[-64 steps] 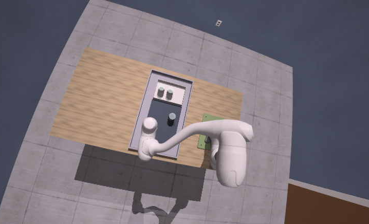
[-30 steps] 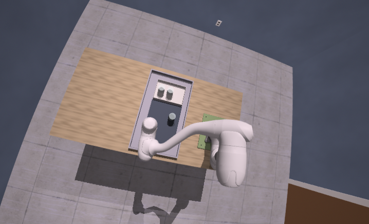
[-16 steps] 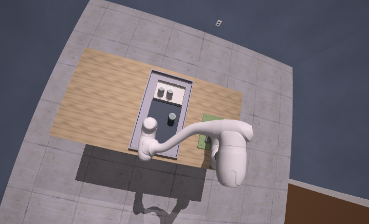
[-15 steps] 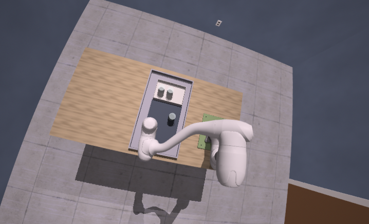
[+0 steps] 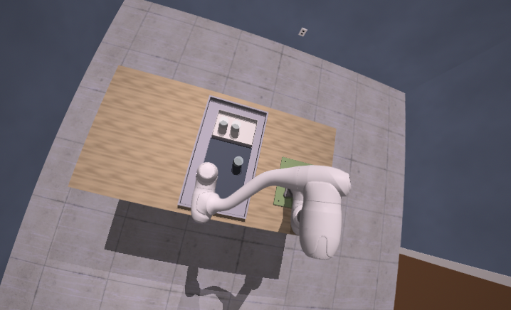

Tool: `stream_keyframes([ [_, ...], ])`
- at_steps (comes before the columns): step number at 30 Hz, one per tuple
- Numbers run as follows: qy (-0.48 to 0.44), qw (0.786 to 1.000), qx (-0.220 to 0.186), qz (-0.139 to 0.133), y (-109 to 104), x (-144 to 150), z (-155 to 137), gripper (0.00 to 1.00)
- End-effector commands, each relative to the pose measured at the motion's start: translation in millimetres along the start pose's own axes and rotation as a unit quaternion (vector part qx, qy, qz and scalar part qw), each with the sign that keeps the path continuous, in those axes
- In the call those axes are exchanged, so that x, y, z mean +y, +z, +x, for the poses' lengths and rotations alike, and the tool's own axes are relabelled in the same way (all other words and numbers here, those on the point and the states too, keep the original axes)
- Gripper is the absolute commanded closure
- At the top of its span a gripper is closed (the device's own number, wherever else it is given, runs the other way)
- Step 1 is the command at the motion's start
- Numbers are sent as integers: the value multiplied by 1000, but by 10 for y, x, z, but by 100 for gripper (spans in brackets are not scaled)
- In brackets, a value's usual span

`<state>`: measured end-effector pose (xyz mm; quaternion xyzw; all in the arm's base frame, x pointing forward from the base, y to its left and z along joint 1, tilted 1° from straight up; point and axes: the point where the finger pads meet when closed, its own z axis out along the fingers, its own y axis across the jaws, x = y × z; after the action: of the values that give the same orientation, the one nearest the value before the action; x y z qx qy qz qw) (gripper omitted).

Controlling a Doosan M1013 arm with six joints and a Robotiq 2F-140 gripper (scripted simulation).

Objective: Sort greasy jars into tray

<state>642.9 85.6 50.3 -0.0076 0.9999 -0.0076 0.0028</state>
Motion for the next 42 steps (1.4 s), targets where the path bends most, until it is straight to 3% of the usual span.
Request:
stream_keyframes([
  [1, 3, 1000, 2, 0, -77, 6, 32, 100],
  [42, 3, 1000, 2, 0, -1029, 7, 28, 100],
])
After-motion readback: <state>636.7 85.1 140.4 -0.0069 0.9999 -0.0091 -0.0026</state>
